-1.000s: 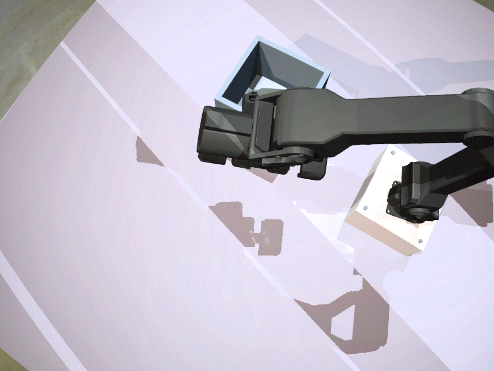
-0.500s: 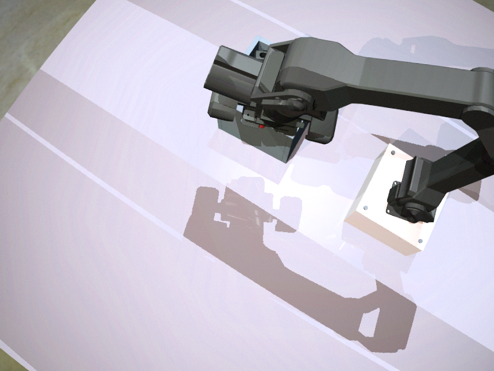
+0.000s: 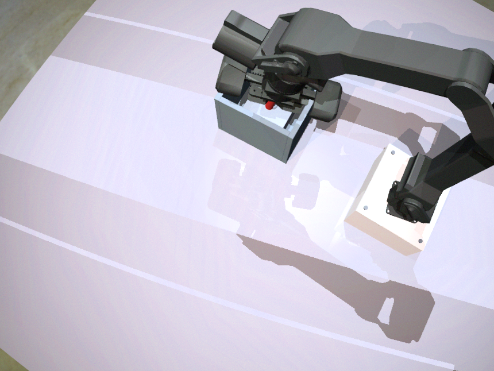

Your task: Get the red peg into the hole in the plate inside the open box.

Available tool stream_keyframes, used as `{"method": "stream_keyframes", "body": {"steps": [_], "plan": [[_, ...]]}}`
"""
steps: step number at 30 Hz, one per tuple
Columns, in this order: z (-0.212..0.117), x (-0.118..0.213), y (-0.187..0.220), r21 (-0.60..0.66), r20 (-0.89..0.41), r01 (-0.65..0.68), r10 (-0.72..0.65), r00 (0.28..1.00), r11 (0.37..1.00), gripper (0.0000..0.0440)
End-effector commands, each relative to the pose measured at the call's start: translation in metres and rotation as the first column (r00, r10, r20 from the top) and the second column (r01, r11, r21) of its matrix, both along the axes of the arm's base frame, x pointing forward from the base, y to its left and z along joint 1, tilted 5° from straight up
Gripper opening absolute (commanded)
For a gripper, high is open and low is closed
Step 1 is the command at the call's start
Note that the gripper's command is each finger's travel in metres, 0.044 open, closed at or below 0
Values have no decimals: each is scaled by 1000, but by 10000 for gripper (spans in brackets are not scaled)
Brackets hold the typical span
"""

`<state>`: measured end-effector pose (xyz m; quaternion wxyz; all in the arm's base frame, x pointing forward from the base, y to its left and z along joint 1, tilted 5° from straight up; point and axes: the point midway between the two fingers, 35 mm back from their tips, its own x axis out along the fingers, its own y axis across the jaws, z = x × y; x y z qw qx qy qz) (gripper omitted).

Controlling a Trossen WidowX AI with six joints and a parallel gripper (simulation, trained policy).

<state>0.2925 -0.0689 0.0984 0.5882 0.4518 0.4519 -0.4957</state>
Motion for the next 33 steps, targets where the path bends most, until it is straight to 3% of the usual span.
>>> {"method": "stream_keyframes", "body": {"steps": [1, 33], "plan": [[-7, 1, -9, 9, -12, 6, -6, 1000, 1000, 0], [-76, 2, -50, 80, -39, 15, -12, 999, 997, 0]]}}
